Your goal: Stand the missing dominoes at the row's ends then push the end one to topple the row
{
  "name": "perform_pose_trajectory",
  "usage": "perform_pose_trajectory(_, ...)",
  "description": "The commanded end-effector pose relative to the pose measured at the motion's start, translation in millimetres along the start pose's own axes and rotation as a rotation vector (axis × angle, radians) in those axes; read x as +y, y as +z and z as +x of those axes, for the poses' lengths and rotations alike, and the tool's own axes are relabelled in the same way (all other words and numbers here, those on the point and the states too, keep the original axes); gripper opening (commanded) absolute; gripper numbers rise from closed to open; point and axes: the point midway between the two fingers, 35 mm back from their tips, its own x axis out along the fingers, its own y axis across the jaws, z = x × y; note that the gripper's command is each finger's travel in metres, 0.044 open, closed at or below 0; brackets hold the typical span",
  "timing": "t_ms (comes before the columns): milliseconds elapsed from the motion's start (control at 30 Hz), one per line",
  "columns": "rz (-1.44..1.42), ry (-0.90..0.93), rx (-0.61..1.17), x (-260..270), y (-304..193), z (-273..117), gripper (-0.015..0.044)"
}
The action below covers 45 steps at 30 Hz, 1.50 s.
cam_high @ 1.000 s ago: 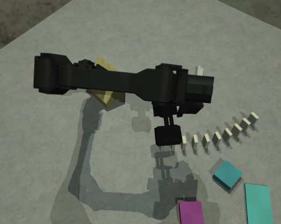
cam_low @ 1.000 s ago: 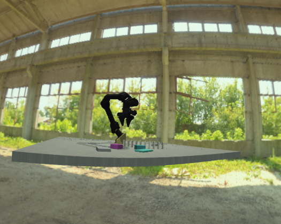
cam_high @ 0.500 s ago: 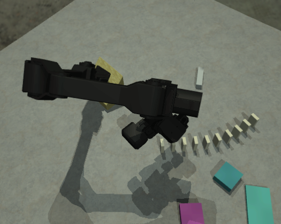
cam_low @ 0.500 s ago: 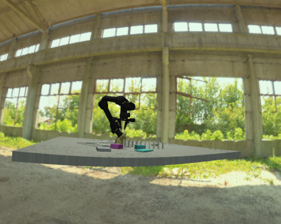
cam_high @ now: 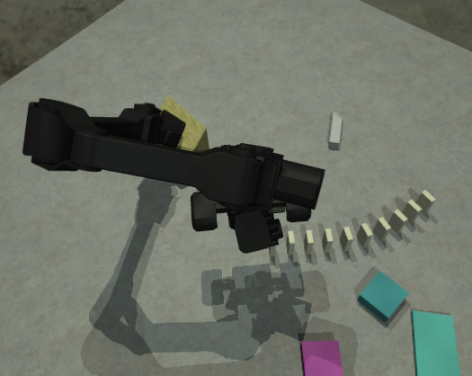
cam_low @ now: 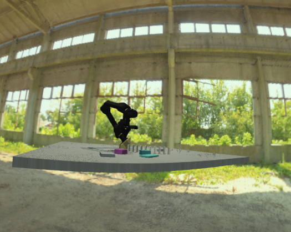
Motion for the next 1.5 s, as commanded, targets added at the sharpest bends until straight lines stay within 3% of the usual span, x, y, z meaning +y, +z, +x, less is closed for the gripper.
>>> perform_pose_trajectory(0, 0.012, -0.003, -0.004, -1, 0, 1, 0.0)
perform_pose_trajectory(1233, 0.012, -0.003, -0.004, -1, 0, 1, 0.0)
perform_pose_trajectory(1467, 0.012, -0.004, -0.007, -3, 2, 78, 0.0)
